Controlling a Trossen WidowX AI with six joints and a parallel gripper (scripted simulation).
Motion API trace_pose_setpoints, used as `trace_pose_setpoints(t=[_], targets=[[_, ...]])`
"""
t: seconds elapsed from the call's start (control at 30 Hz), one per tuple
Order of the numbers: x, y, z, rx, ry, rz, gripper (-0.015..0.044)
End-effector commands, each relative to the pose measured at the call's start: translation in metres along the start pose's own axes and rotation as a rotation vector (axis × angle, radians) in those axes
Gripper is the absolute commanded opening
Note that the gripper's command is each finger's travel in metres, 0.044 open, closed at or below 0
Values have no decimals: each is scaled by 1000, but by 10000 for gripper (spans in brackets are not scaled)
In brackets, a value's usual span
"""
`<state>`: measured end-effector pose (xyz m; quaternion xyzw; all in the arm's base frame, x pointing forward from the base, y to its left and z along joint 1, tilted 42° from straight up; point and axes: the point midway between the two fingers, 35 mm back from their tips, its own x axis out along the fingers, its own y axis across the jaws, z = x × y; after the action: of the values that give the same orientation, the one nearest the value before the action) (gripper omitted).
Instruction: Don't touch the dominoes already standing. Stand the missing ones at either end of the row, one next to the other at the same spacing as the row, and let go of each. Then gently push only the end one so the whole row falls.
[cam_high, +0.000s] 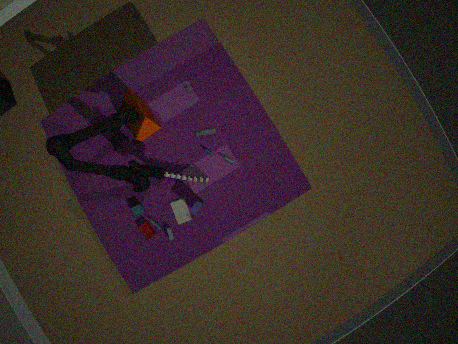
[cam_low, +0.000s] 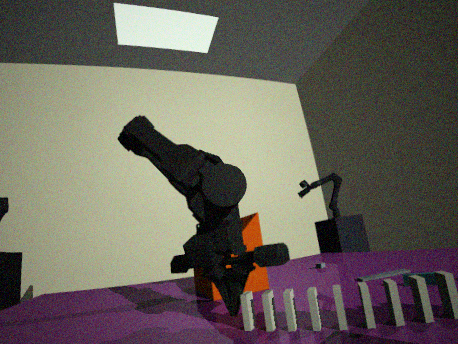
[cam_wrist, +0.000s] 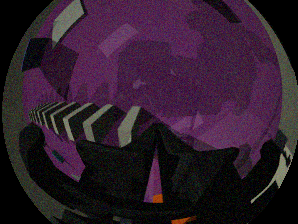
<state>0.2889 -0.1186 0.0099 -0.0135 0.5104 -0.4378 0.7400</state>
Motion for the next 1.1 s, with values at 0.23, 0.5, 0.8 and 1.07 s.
trace_pose_setpoints(t=[0.23,0.5,0.8,1.07], targets=[[-1,18,3,6,-3,2,0],[-23,30,19,40,-52,73,0],[-61,43,2,6,-3,4,0],[-61,43,2,6,-3,4,0]])
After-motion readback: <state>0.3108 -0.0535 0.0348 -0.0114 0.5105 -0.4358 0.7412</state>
